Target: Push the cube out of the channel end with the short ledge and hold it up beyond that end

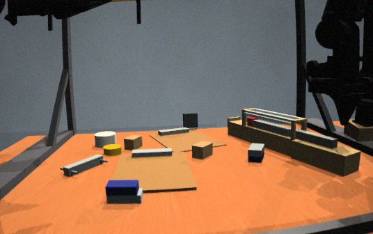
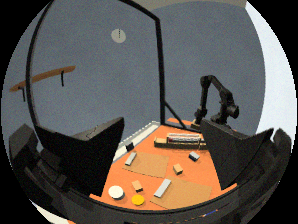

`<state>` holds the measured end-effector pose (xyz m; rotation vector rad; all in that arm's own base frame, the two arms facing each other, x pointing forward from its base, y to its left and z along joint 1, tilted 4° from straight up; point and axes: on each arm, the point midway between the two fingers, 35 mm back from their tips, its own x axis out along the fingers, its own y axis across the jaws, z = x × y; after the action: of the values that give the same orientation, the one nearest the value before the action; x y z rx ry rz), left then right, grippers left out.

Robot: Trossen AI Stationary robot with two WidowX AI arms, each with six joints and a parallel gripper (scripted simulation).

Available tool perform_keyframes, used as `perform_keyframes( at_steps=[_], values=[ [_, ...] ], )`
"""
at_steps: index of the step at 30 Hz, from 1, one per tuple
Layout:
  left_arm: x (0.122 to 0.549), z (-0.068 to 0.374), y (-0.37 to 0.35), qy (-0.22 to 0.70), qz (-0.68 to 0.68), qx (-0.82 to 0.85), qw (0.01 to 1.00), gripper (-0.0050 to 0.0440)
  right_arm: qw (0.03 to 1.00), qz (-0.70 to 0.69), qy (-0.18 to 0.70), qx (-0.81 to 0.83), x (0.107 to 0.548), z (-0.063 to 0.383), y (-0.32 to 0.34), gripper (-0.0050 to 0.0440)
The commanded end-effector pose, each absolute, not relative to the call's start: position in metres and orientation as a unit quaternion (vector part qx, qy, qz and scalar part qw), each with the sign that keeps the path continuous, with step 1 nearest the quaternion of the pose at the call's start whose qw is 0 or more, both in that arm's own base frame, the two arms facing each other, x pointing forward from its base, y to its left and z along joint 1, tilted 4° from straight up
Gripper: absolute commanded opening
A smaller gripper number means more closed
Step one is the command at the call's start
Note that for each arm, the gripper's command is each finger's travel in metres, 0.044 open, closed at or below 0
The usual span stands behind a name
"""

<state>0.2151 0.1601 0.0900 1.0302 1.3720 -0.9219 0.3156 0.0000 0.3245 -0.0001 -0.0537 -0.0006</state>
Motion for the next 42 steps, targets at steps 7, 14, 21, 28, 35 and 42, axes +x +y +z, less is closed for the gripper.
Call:
perform_keyframes(
  at_steps=[7, 14, 21, 28, 35, 42],
  values=[
    [0.219, 0.085, 0.164, 0.579, -0.386, 0.444, 0.565, 0.0, 0.999, -0.001, -0.035, 0.003, 0.314, 0.331, 0.0, 0.04],
    [0.219, 0.079, 0.164, 0.579, -0.386, 0.444, 0.564, 0.0, 0.999, -0.001, -0.035, 0.003, 0.314, 0.331, 0.0, 0.04],
    [0.218, 0.069, 0.165, 0.579, -0.388, 0.444, 0.563, 0.0, 0.999, -0.001, -0.035, 0.003, 0.314, 0.331, 0.0, 0.04],
    [0.218, 0.063, 0.165, 0.579, -0.388, 0.444, 0.563, 0.0, 0.999, -0.001, -0.035, 0.003, 0.314, 0.331, 0.0, 0.04],
    [0.218, 0.054, 0.165, 0.579, -0.389, 0.444, 0.562, 0.0, 0.999, -0.001, -0.035, 0.003, 0.314, 0.331, 0.0, 0.04],
    [0.218, 0.046, 0.166, 0.58, -0.389, 0.444, 0.562, 0.0, 0.999, -0.001, -0.035, 0.003, 0.314, 0.331, 0.0, 0.04]
  ],
)
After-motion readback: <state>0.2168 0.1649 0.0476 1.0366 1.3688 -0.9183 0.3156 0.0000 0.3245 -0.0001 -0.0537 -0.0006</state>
